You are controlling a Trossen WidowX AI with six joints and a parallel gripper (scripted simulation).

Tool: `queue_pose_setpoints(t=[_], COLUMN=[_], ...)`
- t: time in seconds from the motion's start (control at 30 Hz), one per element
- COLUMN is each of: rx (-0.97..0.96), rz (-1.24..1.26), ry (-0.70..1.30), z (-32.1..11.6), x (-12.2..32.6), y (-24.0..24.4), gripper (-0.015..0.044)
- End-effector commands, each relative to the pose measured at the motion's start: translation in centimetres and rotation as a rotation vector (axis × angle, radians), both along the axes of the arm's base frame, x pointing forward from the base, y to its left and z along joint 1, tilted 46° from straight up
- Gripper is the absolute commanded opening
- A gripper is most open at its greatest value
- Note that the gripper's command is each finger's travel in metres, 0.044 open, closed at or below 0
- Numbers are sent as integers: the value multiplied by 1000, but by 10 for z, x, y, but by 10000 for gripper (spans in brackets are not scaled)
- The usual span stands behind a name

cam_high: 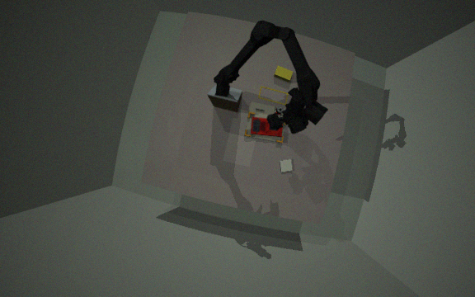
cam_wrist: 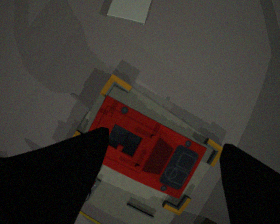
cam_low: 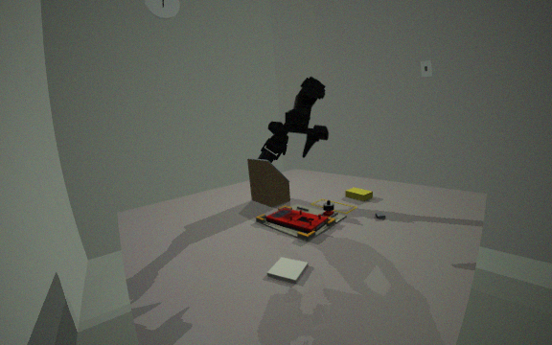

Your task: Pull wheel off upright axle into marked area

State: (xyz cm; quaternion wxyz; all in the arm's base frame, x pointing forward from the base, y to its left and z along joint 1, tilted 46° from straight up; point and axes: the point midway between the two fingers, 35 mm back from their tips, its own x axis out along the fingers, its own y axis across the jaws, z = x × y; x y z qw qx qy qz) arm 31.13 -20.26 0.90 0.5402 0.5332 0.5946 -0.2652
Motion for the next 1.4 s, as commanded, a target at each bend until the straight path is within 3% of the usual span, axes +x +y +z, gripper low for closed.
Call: queue_pose_setpoints(t=[0.0,0.5,0.93,1.37], rx=[107,480,494,497], rz=[-98,-368,-378,-378], ry=[16,236,252,252], z=[0,10,6,-40], x=[19,48,47,57], y=[42,186,193,237], gripper=[300,300,300,300])
